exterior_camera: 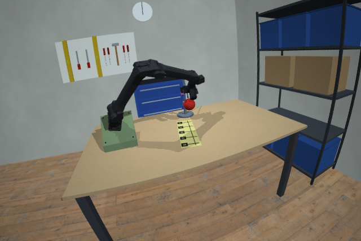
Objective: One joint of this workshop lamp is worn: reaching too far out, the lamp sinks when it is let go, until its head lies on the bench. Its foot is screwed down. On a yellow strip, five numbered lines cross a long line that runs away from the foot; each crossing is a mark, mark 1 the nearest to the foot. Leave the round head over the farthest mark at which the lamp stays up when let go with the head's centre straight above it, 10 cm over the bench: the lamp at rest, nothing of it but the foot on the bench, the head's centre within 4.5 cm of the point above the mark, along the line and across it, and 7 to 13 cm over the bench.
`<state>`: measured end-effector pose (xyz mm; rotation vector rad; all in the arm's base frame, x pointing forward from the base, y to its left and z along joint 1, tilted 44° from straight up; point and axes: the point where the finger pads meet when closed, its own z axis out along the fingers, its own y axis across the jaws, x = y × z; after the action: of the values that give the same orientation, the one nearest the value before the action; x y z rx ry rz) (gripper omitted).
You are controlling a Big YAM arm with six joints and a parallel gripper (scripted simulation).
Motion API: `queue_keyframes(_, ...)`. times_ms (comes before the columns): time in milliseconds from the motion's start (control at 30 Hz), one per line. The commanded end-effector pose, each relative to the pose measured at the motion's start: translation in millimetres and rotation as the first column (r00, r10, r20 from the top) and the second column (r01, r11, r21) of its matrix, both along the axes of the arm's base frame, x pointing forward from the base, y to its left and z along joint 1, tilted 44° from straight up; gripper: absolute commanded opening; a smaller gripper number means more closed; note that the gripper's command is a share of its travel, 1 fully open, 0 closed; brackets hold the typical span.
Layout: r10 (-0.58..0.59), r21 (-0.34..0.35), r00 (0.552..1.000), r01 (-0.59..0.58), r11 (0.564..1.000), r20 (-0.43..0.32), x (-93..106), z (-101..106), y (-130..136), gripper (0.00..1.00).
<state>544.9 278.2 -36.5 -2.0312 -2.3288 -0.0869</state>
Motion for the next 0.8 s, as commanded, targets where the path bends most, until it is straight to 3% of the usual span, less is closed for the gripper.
queue_keyframes(0, 0.024, 0.012, 0.999, -0.025, 1.000, 0.031, 0.9, 2, 21, 1.00)
queue_keyframes(767, 0.039, 0.016, 0.998, -0.040, 0.999, 0.044, 0.6, -7, 35, 1.00)
